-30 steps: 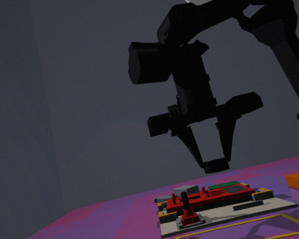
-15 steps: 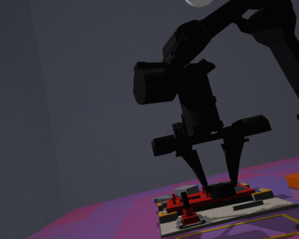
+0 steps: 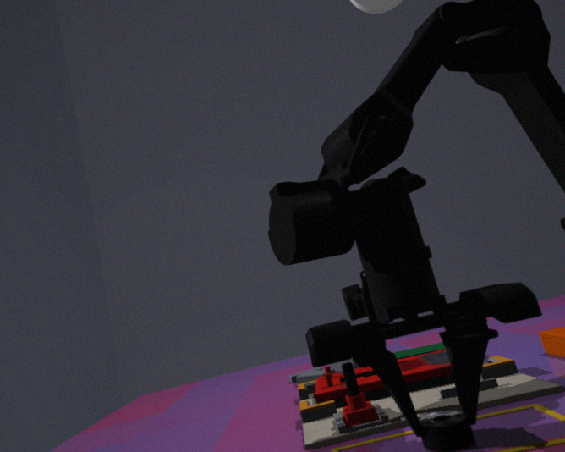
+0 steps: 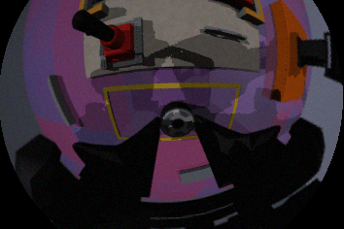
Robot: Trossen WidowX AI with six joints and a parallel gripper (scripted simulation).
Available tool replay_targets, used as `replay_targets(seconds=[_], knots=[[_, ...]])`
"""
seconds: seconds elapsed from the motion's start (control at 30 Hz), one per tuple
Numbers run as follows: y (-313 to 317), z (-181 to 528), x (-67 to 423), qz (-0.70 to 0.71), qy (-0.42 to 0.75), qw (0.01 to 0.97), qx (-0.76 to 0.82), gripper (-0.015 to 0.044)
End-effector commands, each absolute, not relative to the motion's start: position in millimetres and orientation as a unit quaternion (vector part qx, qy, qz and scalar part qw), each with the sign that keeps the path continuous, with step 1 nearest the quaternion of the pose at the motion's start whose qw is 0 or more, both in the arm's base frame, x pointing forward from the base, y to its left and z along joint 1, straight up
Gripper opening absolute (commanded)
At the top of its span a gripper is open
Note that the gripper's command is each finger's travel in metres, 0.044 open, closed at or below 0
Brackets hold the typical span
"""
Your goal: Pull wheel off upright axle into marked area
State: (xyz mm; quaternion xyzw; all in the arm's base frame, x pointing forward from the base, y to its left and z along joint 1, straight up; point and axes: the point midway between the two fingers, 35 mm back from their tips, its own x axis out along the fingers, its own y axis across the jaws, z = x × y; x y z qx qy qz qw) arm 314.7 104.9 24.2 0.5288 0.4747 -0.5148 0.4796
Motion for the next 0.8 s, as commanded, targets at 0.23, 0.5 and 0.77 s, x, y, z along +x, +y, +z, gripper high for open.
replay_targets(seconds=[0.23, 0.5, 0.77], knots=[[105, 24, 315, -0.515, 0.475, 0.480, 0.529, 0.0236], [105, 70, 315, -0.514, 0.475, 0.478, 0.530, 0.0300], [103, 79, 311, -0.515, 0.474, 0.479, 0.530, 0.0352]])
